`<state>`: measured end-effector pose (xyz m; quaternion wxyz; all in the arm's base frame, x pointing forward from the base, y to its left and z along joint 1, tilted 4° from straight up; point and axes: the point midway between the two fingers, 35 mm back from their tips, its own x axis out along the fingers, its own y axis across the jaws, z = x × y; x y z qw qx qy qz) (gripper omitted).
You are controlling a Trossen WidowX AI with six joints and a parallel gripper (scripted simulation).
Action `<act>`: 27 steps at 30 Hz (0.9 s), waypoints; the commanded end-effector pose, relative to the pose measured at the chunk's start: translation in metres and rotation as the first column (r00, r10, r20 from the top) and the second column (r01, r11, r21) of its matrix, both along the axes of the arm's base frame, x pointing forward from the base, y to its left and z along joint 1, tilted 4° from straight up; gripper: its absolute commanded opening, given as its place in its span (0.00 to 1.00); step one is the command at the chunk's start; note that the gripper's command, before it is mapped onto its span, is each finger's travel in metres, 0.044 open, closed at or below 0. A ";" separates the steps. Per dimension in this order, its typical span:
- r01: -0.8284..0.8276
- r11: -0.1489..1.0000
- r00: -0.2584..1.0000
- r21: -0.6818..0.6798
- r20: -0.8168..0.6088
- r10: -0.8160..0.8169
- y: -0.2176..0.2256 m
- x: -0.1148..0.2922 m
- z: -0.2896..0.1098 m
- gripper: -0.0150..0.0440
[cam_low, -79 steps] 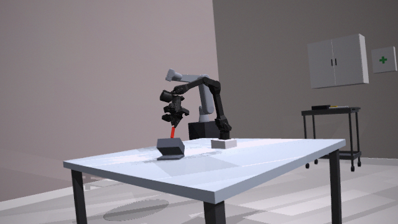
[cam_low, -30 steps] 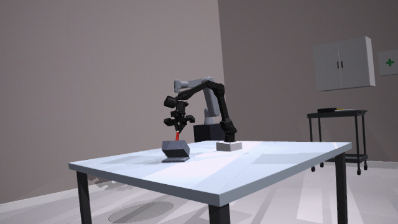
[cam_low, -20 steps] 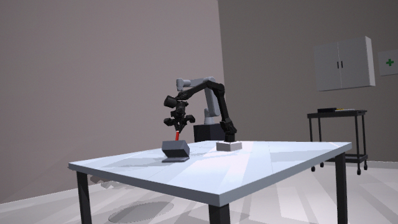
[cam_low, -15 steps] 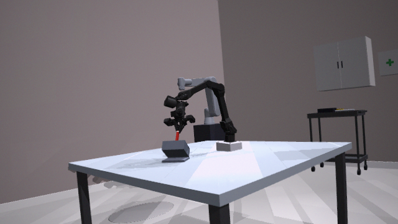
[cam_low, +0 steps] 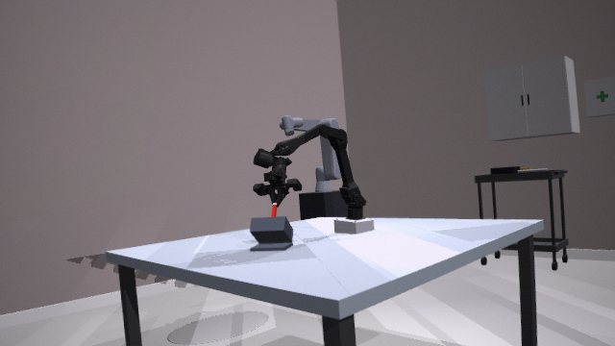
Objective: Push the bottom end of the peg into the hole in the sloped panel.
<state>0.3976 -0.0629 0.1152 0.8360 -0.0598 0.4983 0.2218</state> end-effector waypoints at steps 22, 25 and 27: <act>0.005 1.000 1.000 0.002 -0.004 -0.005 0.002 0.003 -0.007 0.25; 0.005 1.000 1.000 0.002 -0.004 -0.005 0.002 0.003 -0.007 0.25; 0.005 1.000 1.000 0.002 -0.004 -0.005 0.002 0.004 -0.007 0.25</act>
